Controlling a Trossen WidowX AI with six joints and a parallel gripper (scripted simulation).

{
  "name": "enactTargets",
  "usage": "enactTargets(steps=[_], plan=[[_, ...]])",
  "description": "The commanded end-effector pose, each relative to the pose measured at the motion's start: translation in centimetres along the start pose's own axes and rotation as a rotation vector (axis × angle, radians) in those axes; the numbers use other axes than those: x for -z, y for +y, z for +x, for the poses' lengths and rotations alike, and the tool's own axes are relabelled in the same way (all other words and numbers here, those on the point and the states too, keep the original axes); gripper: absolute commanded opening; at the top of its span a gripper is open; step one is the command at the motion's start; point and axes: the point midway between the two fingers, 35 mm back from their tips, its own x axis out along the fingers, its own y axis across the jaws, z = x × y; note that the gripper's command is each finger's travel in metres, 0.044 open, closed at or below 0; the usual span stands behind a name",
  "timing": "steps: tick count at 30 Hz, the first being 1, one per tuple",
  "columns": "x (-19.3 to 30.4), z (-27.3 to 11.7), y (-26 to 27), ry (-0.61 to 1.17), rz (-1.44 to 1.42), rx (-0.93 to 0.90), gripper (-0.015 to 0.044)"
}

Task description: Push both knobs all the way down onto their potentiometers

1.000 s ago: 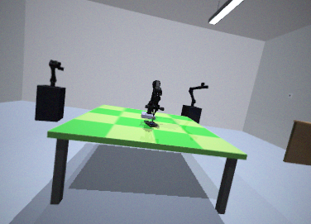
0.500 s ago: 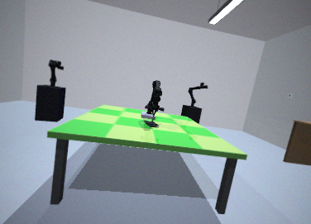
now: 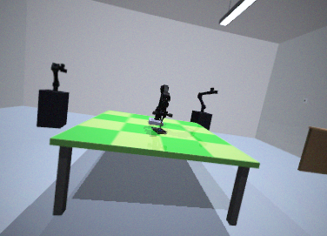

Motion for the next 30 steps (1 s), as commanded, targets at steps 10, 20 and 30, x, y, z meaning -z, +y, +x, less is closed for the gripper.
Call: enactTargets(steps=[10,20,30], plan=[[0.14,0.58,-0.11,0.006,0.005,0.007,0.0],[0.14,0.8,-0.12,0.006,0.005,0.007,0.0],[0.14,0.51,-0.11,0.006,0.005,0.007,0.0]])
